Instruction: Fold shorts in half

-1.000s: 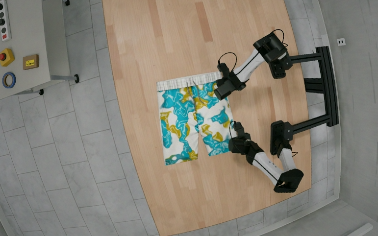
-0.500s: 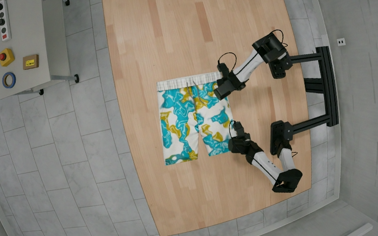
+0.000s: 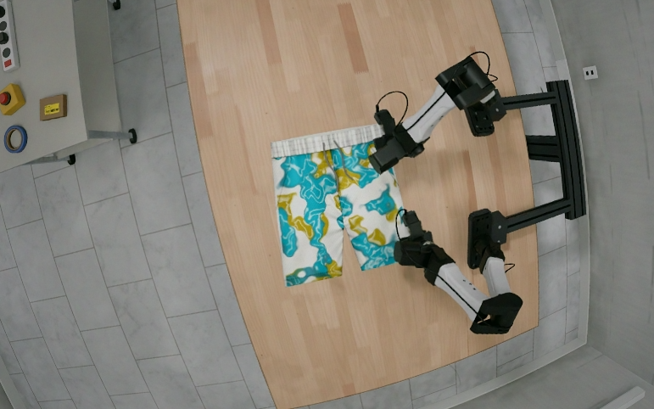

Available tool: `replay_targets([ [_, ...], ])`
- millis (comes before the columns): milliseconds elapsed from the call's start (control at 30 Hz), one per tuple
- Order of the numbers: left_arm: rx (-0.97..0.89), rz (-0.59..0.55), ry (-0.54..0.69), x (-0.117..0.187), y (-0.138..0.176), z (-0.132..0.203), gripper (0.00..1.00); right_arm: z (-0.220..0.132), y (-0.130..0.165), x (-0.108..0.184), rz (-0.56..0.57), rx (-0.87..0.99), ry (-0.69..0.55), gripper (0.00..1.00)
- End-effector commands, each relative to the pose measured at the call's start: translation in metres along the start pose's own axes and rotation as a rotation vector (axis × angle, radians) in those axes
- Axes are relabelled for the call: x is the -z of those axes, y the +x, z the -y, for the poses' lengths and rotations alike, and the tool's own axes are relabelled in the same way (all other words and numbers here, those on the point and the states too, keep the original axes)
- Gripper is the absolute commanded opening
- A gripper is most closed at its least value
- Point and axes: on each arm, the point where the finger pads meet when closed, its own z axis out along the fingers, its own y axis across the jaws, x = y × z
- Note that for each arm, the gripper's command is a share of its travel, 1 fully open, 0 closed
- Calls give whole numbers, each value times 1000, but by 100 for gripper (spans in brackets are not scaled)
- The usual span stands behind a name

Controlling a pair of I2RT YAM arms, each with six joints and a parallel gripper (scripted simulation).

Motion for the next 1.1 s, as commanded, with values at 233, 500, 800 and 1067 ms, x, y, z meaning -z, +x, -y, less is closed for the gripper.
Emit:
replay_targets([
  [233, 27, -7, -54, -4, 1, -20, 36, -10, -3, -9, 6, -15, -24, 36],
  [500, 27, -19, -75, -8, 4, -16, 36, -8, -5, -13, 13, -17, -41, 36],
  [800, 30, -19, -74, -9, 4, -18, 36, -25, -3, -9, 6, -29, -70, 36],
  [1067, 29, -20, -72, -9, 4, -18, 25, -18, -4, -12, 9, -24, -57, 25],
])
